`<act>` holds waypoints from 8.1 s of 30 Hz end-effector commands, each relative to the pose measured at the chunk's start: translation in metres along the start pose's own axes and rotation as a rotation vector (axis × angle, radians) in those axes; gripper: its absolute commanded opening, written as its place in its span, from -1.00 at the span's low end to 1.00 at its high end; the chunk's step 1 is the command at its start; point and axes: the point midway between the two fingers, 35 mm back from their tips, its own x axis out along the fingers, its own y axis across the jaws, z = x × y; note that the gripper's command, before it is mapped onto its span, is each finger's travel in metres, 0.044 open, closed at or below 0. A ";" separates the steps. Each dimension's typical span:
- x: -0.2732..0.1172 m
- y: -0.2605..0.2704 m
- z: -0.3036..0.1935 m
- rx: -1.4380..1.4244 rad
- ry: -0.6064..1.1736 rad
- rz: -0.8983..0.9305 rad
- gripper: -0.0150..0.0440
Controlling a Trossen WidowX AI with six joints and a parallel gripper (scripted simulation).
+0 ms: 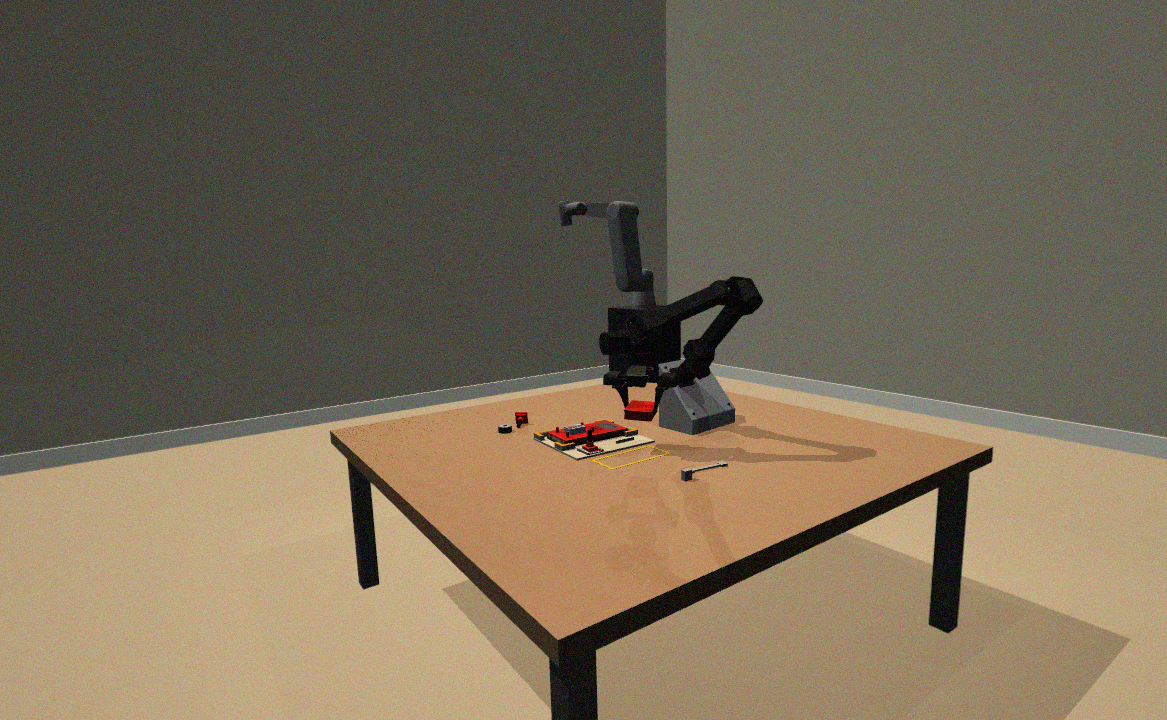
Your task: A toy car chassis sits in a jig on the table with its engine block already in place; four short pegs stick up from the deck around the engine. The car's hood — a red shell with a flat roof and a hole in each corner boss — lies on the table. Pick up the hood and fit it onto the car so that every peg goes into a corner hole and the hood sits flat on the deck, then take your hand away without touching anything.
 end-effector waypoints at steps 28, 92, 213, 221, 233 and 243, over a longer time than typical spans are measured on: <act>-0.012 -0.112 -0.007 0.397 -0.014 -0.029 -0.49; 0.042 -0.195 -0.034 0.715 -0.054 0.008 -0.49; 0.050 -0.195 -0.035 0.716 -0.054 -0.004 -0.49; 0.046 -0.195 -0.035 0.716 -0.055 -0.004 -0.49; 0.047 -0.194 -0.035 0.716 -0.056 -0.006 -0.49; 0.049 -0.194 -0.035 0.716 -0.057 -0.007 -0.49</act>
